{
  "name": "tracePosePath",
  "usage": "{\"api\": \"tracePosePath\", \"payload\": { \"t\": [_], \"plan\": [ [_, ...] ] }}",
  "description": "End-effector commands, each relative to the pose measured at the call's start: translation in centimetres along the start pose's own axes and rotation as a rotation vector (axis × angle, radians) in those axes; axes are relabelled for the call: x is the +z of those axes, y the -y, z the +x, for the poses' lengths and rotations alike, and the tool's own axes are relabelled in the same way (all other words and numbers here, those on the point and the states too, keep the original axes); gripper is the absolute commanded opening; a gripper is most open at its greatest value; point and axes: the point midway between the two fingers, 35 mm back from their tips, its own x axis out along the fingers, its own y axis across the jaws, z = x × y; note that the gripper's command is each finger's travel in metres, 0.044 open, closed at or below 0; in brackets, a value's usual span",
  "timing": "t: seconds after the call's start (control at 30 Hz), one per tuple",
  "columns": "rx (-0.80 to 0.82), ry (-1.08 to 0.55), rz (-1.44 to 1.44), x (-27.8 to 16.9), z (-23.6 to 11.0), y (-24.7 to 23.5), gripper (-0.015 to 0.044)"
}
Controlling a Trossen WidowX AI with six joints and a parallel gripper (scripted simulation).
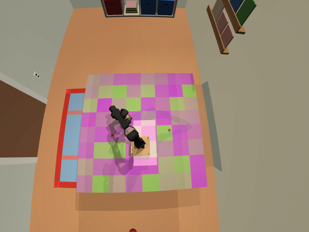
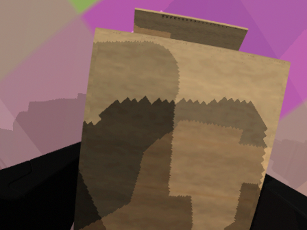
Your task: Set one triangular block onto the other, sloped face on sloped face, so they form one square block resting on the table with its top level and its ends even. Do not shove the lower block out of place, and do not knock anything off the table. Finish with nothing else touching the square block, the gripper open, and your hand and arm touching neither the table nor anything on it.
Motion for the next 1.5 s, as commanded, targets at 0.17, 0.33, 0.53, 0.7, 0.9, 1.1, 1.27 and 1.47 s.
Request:
{"api": "tracePosePath", "payload": {
  "t": [0.17,0.33,0.53,0.7,0.9,1.1,1.27,1.47],
  "plan": [
    [-0.004,0.002,-0.002,0.6,2.9,0.2,0.0000],
    [-0.001,0.003,0.001,0.4,2.8,0.3,0.0000],
    [-0.003,0.003,0.001,0.4,2.9,0.3,0.0000],
    [-0.003,0.003,0.001,0.5,3.1,0.3,0.0000],
    [-0.003,0.003,0.001,0.5,3.5,0.3,0.0000],
    [-0.003,0.003,0.001,0.6,3.9,0.3,0.0000],
    [-0.003,0.003,0.001,0.7,4.2,0.3,0.0000],
    [-0.003,0.004,0.001,0.8,4.6,0.4,0.0000]
  ]
}}
